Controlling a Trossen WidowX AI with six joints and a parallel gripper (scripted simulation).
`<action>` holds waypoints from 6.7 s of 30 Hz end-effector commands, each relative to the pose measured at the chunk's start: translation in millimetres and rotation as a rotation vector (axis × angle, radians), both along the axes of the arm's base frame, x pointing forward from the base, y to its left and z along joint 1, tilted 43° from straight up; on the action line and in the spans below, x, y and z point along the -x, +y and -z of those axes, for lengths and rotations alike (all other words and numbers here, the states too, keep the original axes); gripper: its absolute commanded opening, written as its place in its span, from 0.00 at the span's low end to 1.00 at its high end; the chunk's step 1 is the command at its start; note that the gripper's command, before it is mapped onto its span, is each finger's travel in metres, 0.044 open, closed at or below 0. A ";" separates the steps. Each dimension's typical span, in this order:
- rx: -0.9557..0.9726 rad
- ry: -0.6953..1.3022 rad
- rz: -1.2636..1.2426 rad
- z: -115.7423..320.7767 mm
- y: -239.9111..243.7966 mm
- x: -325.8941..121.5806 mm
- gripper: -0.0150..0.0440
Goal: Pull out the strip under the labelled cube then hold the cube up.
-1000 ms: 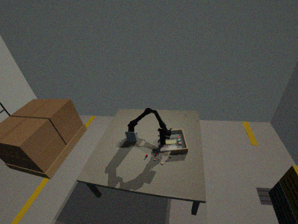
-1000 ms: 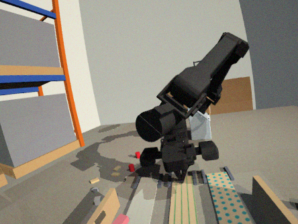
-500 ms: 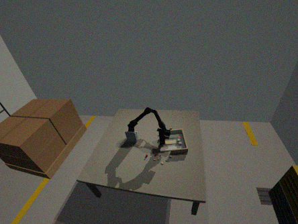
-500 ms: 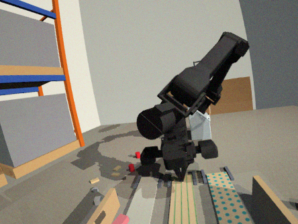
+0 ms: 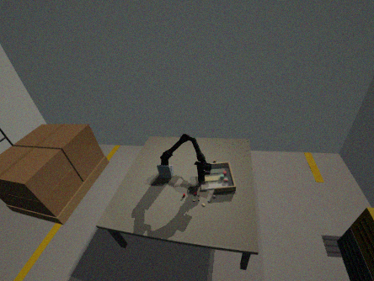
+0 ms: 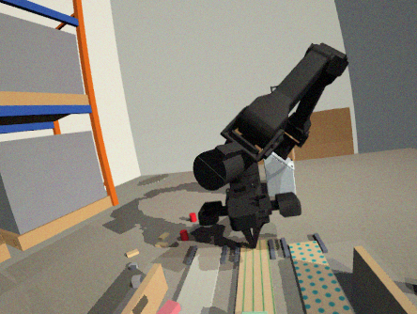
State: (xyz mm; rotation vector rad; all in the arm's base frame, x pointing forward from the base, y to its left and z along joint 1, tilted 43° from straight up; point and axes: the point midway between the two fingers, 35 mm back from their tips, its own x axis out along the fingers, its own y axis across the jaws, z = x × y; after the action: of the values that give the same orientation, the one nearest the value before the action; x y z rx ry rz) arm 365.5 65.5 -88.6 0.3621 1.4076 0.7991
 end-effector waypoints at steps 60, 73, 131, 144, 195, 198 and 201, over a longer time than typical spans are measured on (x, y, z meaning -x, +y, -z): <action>0.002 0.022 -0.008 20.6 -20.3 98.2 0.25; 0.003 0.023 -0.008 23.6 -25.0 116.2 0.25; 0.004 0.025 -0.008 28.7 -33.0 147.3 0.25; 0.006 0.024 -0.008 -5.1 -64.9 133.4 0.25; 0.003 0.018 -0.003 -50.7 -33.2 -39.1 1.00; 0.003 0.017 -0.003 -53.5 -30.0 -49.1 1.00; 0.003 0.017 -0.003 -55.9 -26.6 -57.1 1.00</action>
State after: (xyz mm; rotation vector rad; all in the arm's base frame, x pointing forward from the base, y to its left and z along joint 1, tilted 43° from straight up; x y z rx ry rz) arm 413.6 32.8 -35.2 0.3576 1.4229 0.7927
